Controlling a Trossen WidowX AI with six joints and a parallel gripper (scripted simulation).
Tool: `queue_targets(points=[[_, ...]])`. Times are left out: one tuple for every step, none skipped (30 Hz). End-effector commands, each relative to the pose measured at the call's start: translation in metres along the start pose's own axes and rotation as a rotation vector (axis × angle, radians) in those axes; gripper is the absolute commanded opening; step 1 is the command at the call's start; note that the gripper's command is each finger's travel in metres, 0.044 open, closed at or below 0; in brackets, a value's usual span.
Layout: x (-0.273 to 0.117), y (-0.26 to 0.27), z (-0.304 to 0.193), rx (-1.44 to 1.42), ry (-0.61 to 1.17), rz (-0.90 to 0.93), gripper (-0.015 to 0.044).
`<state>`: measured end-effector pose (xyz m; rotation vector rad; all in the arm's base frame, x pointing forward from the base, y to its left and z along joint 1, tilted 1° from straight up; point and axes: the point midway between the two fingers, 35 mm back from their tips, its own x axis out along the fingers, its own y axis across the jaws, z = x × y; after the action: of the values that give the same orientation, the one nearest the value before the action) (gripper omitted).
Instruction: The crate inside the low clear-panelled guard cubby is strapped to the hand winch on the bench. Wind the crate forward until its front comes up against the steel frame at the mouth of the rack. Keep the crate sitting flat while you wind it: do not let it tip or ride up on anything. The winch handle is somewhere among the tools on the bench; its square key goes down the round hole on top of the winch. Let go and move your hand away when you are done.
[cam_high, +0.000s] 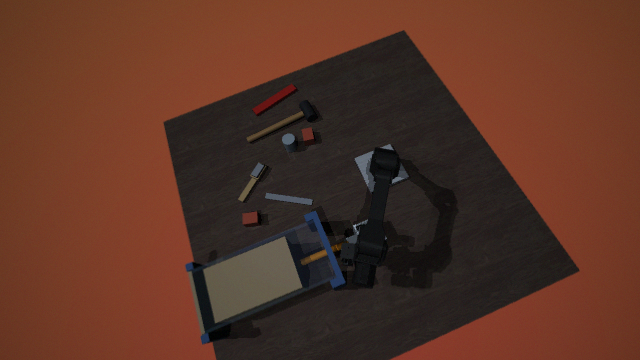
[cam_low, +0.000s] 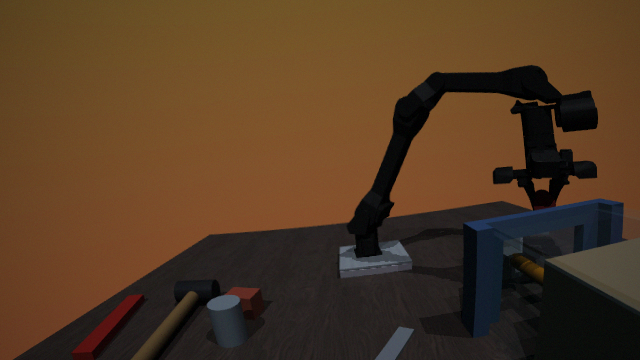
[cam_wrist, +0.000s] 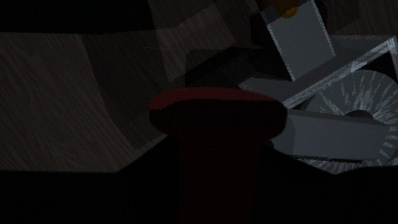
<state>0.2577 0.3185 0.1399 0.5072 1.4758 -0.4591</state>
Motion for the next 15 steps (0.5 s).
queue_targets(points=[[0.002, -0.002, -0.027, -0.032, 0.038, -0.01, 0.0], [0.002, -0.003, -0.029, -0.032, 0.038, -0.01, 0.0], [0.002, -0.003, -0.03, -0.032, 0.038, -0.01, 0.0], [0.002, -0.003, -0.032, -0.032, 0.038, -0.01, 0.0], [0.002, -0.004, -0.033, -0.032, 0.038, -0.01, 0.0], [0.002, -0.004, -0.035, -0.032, 0.038, -0.01, 0.0], [0.001, -0.004, -0.036, -0.032, 0.038, -0.01, 0.0], [0.001, -0.005, -0.038, -0.032, 0.038, -0.01, 0.0], [0.001, -0.005, -0.039, -0.032, 0.038, -0.01, 0.0], [0.001, -0.006, -0.041, -0.032, 0.039, -0.01, 0.0], [0.001, -0.006, -0.042, -0.032, 0.039, -0.01, 0.0], [0.001, -0.007, -0.043, -0.032, 0.039, -0.01, 0.0], [0.001, -0.007, -0.045, -0.032, 0.039, -0.01, 0.0], [0.001, -0.008, -0.046, -0.032, 0.039, -0.01, 0.0], [0.001, -0.009, -0.047, -0.032, 0.039, -0.01, 0.0]])
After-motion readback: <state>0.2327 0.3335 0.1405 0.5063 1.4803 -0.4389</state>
